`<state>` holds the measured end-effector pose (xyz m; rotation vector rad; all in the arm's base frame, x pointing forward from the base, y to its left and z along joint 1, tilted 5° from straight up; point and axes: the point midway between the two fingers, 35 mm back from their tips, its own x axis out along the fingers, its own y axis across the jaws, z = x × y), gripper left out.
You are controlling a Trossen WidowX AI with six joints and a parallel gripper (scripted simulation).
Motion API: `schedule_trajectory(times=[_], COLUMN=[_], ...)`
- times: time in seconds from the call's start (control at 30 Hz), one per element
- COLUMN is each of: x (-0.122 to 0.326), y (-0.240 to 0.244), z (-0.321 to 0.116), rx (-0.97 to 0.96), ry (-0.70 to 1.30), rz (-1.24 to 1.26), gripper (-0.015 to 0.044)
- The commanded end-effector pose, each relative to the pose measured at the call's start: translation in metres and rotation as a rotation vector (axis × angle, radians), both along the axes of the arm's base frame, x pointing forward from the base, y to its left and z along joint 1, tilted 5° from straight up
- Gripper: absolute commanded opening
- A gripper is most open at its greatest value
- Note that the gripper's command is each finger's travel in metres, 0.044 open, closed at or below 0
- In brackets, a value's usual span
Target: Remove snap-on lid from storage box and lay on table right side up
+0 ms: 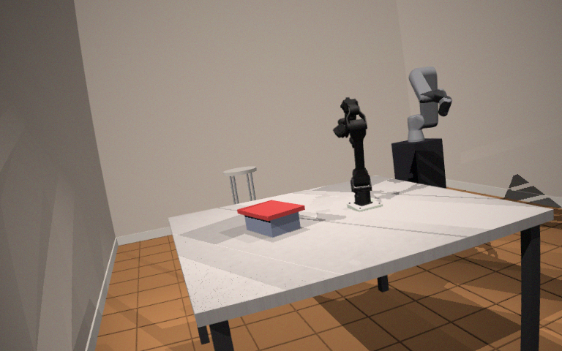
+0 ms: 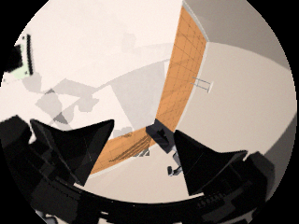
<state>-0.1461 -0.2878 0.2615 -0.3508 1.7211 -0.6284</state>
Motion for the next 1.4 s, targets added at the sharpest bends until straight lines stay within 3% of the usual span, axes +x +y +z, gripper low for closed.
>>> schedule_trajectory(times=[0.0, 0.2, 0.5, 0.83, 1.13, 1.37], x=[0.003, 0.096, 0.218, 0.322, 0.392, 0.422], y=[-0.001, -0.028, -0.019, 0.032, 0.109, 0.17], z=[0.0, -0.01, -0.021, -0.031, -0.04, -0.046], rx=[-0.005, -0.114, -0.044, 0.237, 0.617, 0.89], ry=[-0.01, -0.365, -0.842, -1.205, -1.358, -1.335], rz=[-0.003, -0.091, -0.227, -0.419, -0.664, -0.867], gripper=[0.0374, 0.0235, 0.0235, 0.0235, 0.0235, 0.0235])
